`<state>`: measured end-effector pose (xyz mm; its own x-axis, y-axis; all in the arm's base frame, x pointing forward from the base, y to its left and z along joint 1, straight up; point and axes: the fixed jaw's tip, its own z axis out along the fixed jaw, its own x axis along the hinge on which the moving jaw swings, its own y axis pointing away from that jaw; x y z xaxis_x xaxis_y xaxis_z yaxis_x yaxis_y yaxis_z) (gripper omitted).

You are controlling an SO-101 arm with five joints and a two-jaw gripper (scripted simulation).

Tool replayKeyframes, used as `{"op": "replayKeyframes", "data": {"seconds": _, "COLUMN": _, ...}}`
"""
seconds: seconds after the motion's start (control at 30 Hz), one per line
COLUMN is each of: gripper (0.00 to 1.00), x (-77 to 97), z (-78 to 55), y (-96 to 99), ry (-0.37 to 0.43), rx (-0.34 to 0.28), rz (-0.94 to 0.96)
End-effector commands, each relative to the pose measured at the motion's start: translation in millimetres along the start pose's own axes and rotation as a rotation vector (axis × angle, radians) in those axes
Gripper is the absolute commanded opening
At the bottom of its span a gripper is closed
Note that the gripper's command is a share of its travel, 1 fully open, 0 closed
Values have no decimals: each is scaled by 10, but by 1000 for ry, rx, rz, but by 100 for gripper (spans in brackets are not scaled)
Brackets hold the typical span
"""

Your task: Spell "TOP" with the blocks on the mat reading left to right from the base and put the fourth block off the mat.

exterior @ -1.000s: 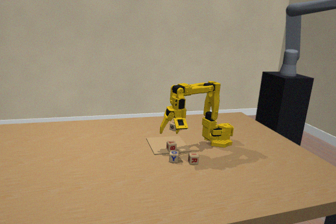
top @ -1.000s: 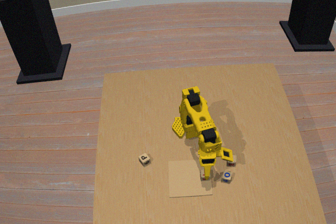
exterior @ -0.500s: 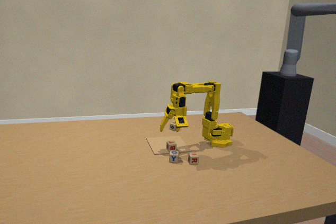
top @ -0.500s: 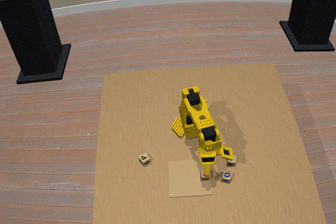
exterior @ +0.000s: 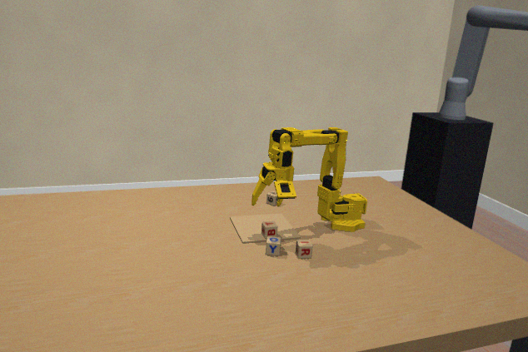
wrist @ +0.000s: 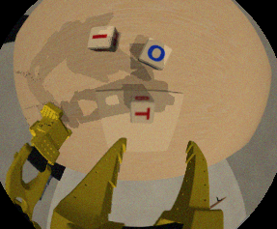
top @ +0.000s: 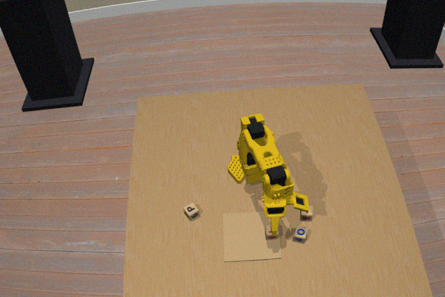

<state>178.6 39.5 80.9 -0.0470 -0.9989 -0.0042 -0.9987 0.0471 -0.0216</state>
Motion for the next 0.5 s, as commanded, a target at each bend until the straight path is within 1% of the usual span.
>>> {"op": "replayKeyframes", "data": {"seconds": 0.0, "gripper": 36, "x": -29, "z": -221, "y": -90, "ry": -37, "rx": 134, "rz": -5}}
{"op": "replayKeyframes", "data": {"seconds": 0.1, "gripper": 36, "x": -31, "z": -334, "y": -100, "ry": -54, "rx": 201, "rz": -5}}
{"op": "replayKeyframes", "data": {"seconds": 0.23, "gripper": 35, "x": -30, "z": -527, "y": -98, "ry": -85, "rx": 317, "rz": -4}}
{"op": "replayKeyframes", "data": {"seconds": 0.3, "gripper": 35, "x": -30, "z": -527, "y": -98, "ry": -85, "rx": 317, "rz": -4}}
{"op": "replayKeyframes", "data": {"seconds": 0.47, "gripper": 35, "x": -22, "z": -760, "y": -66, "ry": -121, "rx": 457, "rz": -4}}
